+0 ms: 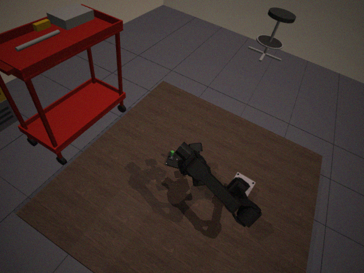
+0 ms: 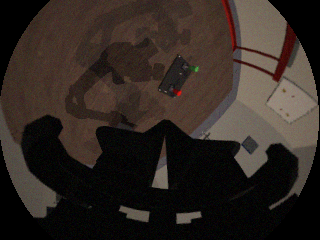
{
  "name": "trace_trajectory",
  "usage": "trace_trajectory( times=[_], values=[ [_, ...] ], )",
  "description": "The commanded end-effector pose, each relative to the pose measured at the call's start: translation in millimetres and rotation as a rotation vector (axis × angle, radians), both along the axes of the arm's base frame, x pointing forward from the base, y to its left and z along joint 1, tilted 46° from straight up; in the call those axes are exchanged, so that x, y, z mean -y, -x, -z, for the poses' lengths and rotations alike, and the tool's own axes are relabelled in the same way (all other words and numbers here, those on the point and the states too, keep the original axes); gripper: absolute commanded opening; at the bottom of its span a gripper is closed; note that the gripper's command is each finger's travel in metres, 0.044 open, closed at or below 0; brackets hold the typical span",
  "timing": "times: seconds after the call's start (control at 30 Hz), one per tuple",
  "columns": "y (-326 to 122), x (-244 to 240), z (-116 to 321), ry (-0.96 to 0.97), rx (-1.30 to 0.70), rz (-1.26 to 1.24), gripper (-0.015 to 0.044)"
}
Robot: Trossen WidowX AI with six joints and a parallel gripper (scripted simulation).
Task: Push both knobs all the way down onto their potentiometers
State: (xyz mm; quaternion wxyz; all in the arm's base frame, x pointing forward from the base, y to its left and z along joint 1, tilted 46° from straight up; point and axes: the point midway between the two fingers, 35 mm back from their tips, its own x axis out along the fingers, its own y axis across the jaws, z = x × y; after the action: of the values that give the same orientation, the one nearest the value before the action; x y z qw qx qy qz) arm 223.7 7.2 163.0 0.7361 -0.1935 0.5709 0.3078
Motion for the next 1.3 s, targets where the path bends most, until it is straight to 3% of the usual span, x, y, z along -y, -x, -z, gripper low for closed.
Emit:
trace_trajectory(
  times=[0.0,0.67,1.27],
  values=[
    [-12,2,9,-0.046,-0.033,0.037,0.0],
    [-87,23,158,-0.55,-0.341,0.21,0.0],
    [-87,7,180,-0.569,-0.349,0.218,0.0]
  ],
)
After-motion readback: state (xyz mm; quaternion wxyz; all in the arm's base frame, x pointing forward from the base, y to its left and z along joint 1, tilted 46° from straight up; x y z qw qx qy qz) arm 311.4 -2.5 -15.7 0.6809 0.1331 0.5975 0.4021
